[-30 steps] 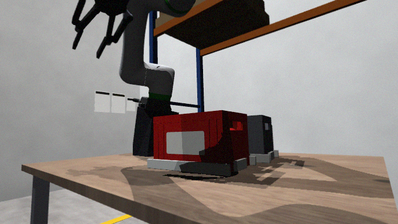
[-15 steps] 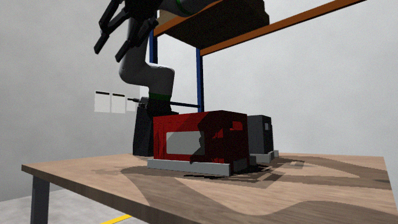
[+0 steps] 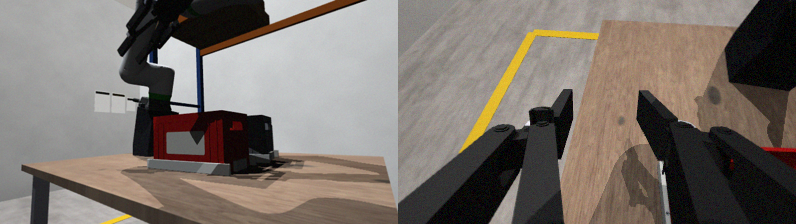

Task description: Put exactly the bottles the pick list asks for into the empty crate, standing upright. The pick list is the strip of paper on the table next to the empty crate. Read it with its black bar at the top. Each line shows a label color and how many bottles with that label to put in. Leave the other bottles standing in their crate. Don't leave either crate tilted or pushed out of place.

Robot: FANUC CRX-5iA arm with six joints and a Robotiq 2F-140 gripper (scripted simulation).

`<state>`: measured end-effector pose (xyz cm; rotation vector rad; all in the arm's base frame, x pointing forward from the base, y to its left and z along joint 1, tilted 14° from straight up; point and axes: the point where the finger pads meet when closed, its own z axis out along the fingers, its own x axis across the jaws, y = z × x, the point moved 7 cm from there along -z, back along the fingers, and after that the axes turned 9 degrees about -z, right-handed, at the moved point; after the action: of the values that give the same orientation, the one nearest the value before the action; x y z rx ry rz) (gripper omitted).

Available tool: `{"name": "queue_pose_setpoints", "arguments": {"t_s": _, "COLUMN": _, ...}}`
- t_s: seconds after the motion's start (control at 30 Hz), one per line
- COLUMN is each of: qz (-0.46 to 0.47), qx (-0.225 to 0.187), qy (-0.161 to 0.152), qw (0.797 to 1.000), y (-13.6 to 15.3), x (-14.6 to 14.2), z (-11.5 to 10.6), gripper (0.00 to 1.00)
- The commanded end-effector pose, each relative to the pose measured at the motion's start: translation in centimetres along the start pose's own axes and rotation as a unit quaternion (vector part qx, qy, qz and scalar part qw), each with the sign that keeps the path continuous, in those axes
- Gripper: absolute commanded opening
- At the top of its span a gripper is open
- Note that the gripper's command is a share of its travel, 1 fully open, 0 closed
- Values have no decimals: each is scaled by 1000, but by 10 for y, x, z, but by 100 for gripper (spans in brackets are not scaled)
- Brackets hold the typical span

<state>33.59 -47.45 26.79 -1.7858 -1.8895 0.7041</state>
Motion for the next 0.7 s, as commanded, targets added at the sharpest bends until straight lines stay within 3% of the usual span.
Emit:
{"name": "queue_pose_setpoints", "arguments": {"t_s": 0.0, "qz": -37, "qx": -12, "qy": -24, "qw": 999, "y": 6, "x": 11, "z": -9, "gripper": 44}}
{"name": "queue_pose_setpoints", "arguments": {"t_s": 0.23, "qz": -49, "qx": -15, "qy": -32, "qw": 998, "y": 26, "x": 31, "z": -28, "gripper": 44}}
{"name": "queue_pose_setpoints", "arguments": {"t_s": 0.43, "qz": -101, "qx": -30, "qy": -64, "qw": 992, "y": 35, "x": 48, "z": -38, "gripper": 44}}
{"name": "queue_pose_setpoints", "arguments": {"t_s": 0.6, "qz": -101, "qx": -30, "qy": -64, "qw": 992, "y": 49, "x": 64, "z": -51, "gripper": 44}}
{"name": "queue_pose_setpoints", "arguments": {"t_s": 0.67, "qz": -129, "qx": -38, "qy": -81, "qw": 988, "y": 53, "x": 73, "z": -55, "gripper": 44}}
